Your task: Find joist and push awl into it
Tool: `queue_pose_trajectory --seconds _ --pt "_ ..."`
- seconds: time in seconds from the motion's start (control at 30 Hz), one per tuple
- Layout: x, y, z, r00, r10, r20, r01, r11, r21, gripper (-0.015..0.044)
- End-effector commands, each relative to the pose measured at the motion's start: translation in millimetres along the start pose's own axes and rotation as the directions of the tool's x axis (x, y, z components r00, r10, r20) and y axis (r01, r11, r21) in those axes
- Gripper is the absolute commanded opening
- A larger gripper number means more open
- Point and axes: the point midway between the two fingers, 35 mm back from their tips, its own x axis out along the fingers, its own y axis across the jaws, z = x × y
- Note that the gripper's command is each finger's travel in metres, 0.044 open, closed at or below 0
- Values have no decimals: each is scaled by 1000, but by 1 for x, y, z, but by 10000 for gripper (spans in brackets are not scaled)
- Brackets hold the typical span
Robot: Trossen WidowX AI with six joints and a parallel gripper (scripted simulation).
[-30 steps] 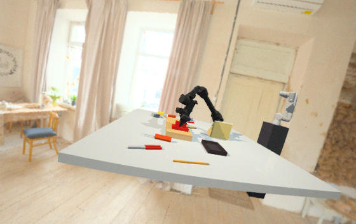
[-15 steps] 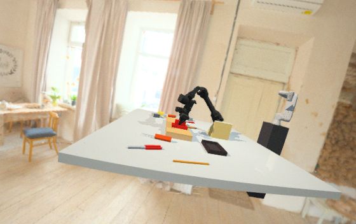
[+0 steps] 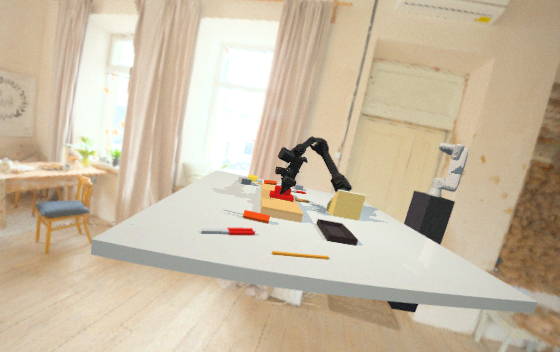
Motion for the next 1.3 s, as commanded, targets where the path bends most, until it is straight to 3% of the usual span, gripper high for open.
queue_pose_trajectory --seconds 0.0,1.27 --pt "1 -13 -1 1000 -7 0 7 1000 -5 0" --pt "0 -134 0 1000 -13 -1 13 1000 -8 0"
